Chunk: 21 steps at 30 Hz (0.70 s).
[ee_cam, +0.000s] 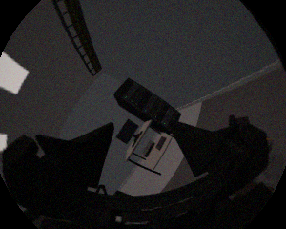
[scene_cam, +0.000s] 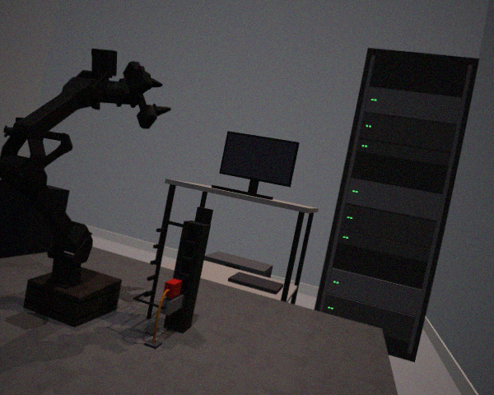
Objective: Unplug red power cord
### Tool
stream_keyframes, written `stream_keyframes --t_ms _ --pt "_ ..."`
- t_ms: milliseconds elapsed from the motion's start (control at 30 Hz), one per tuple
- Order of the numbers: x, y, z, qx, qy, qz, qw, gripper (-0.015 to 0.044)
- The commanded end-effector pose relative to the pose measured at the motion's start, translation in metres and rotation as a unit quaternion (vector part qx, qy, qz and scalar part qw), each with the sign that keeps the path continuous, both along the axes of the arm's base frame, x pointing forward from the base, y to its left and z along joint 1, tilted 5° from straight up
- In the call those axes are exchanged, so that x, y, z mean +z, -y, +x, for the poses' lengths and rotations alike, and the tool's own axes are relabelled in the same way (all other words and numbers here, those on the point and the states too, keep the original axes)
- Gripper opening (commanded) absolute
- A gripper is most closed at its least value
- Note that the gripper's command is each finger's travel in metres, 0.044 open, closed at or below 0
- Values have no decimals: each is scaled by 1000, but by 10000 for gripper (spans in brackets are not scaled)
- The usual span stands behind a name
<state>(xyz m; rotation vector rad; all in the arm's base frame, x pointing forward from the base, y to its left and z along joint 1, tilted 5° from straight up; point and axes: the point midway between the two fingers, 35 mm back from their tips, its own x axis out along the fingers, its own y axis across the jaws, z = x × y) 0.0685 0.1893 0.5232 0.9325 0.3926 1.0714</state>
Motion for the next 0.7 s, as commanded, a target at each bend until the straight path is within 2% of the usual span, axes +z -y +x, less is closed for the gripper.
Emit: stream_keyframes --t_ms 0,267,667 --pt "0 0 0 -1 0 -1 1000 374" --pt "-24 -22 28 -56 -20 -46 997 164" --pt "-86 -39 107 -178 -105 -127 970 160"
